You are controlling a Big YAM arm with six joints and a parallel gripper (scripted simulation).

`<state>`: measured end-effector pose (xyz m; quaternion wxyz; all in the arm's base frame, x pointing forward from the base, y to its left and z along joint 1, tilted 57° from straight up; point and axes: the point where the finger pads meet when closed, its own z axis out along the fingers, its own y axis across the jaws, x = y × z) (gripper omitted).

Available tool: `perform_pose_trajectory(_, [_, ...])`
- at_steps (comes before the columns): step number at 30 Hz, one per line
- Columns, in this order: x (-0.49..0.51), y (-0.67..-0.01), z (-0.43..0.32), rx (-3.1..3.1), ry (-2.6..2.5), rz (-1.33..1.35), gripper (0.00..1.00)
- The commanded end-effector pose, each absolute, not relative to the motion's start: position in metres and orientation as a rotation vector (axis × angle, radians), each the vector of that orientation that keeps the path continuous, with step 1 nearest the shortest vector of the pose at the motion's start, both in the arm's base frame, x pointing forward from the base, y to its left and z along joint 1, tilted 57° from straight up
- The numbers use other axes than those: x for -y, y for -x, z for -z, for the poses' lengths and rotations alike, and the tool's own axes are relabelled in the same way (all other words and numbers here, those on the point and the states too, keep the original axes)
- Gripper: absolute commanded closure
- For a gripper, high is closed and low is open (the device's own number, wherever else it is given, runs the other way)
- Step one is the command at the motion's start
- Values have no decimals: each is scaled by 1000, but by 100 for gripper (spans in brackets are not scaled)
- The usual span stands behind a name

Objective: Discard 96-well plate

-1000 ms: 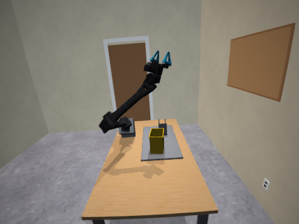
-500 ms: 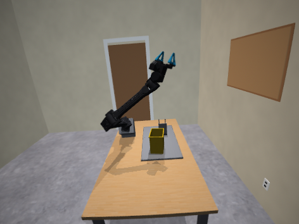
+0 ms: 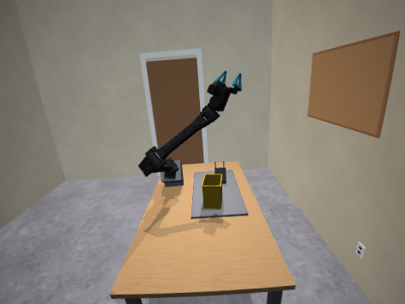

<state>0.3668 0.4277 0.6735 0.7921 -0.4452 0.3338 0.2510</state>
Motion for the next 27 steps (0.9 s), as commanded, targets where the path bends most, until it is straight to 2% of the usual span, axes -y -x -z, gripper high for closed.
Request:
perform_pose_trajectory(1, [-433, -364, -669, -767, 978, -529, 0])
perform_pose_trajectory(5, [-435, -362, -677, -806, 978, -520, 0])
perform_pose_trajectory(10, [-440, -401, -630, -876, 986, -494, 0])
perform_pose_trajectory(18, [-447, -418, -604, -934, 999, -486, 0])
perform_pose_trajectory(20, [-455, -398, -629, -936, 1002, -492, 0])
perform_pose_trajectory(23, [-455, -400, -626, -967, 1007, -484, 0])
perform_pose_trajectory(27, [-457, -429, -582, -1031, 1013, -460, 0])
